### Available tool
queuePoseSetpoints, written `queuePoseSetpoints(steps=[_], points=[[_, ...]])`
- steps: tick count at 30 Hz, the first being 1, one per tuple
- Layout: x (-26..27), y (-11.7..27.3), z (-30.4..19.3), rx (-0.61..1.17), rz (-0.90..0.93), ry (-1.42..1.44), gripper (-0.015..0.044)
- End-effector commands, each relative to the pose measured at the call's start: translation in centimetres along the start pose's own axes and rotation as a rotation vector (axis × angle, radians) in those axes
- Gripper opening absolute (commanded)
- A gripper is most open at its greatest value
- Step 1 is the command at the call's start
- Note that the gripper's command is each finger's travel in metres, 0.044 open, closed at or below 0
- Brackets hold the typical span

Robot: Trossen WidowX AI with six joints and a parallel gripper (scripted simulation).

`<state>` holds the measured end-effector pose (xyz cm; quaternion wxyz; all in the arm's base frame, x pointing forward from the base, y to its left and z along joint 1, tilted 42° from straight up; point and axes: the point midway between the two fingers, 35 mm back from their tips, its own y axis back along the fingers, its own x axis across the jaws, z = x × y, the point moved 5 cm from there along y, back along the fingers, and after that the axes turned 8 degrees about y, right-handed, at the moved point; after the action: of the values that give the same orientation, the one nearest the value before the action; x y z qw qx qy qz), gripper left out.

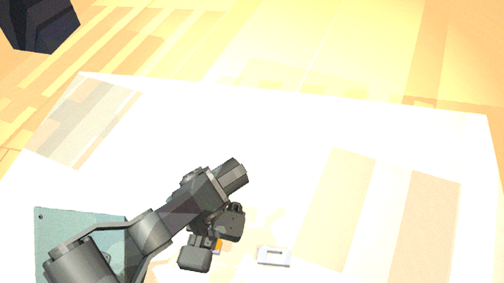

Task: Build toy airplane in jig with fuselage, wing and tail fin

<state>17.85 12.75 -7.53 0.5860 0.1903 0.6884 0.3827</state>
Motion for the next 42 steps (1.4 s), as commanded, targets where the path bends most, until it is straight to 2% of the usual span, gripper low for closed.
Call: queuePoseSetpoints(steps=[1, 42], points=[[0.3, 1.0, 0.6, -0.043, 0.009, -0.006, 0.0], [0.1, 12.2, 0.2, 0.007, 0.004, 0.003, 0.0]])
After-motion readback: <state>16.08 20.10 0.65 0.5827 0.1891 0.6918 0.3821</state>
